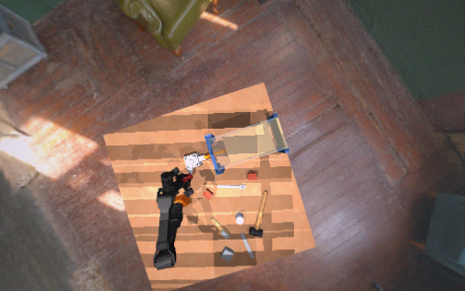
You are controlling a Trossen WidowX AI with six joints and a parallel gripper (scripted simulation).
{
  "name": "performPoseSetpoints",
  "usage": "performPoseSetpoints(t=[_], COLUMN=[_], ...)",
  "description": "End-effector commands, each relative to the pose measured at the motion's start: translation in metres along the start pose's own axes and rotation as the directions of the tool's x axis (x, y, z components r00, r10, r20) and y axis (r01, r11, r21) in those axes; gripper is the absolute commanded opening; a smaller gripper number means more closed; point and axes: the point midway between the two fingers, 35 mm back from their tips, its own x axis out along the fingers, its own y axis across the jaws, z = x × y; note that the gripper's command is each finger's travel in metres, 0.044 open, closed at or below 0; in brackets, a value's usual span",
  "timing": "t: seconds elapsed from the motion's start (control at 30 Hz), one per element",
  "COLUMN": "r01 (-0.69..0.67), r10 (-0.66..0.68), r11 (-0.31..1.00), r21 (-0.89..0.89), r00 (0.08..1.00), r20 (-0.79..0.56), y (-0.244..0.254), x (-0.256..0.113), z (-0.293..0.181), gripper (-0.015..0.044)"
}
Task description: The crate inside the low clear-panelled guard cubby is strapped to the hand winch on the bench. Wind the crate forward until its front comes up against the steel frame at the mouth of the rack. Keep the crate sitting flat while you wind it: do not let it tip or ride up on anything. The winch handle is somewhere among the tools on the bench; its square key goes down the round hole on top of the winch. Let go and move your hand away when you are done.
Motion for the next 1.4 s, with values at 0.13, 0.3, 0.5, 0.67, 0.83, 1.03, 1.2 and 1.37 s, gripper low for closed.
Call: performPoseSetpoints(t=[0.13,0.3,0.5,0.67,0.83,1.03,1.2,1.37], r01=[-0.015,-0.015,-0.015,-0.016,-0.016,-0.017,-0.017,-0.017], r10=[0.015,0.015,0.016,0.016,0.016,0.017,0.017,0.017], r11=[1.000,1.000,1.000,1.000,1.000,1.000,1.000,1.000], r21=[0.015,0.016,0.016,0.016,0.016,0.017,0.017,0.017], r00=[1.000,1.000,1.000,1.000,1.000,1.000,1.000,1.000], r20=[-0.004,-0.004,-0.005,-0.005,-0.005,-0.006,-0.006,-0.006], y=[0.010,0.013,0.016,0.018,0.020,0.021,0.022,0.022], x=[0.009,0.011,0.014,0.017,0.019,0.023,0.025,0.028], z=[-0.012,-0.017,-0.024,-0.030,-0.035,-0.042,-0.048,-0.054], gripper=[0.0000,0.0000,0.0000,0.0000,0.0000,0.0000,0.0000,0.0000])
